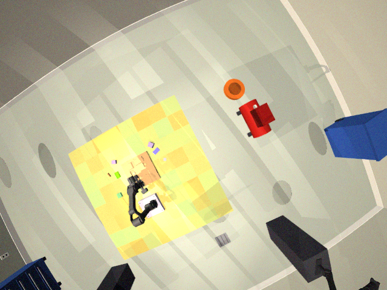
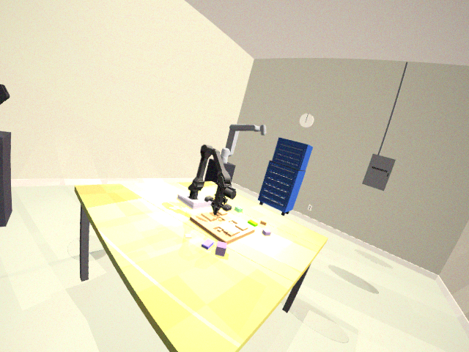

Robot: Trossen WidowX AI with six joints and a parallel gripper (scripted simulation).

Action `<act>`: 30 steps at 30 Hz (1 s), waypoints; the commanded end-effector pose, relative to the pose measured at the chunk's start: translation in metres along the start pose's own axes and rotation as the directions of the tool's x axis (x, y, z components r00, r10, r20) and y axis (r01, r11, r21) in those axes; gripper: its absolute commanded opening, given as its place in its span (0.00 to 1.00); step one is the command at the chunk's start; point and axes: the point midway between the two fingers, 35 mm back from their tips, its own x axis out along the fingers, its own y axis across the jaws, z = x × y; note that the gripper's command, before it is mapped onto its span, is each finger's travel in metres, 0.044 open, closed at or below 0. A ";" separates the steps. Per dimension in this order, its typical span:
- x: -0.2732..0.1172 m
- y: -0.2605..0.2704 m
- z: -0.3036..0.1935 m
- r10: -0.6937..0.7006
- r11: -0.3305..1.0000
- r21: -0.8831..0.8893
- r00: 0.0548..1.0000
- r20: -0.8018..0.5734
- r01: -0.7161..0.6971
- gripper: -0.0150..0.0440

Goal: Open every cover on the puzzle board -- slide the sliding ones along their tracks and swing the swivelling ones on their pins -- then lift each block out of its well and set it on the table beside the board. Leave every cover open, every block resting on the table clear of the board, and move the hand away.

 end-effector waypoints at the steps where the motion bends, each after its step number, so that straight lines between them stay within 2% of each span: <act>1: -0.006 0.007 0.003 0.001 0.672 0.741 1.000 -0.001 0.000 0.25; 9: -0.009 0.011 0.005 0.001 0.346 0.938 1.000 -0.002 0.001 0.25; 16: -0.010 0.012 0.005 0.001 0.021 1.000 1.000 -0.002 0.002 0.25; 30: -0.010 0.012 0.005 0.001 0.005 1.000 1.000 -0.002 0.002 0.25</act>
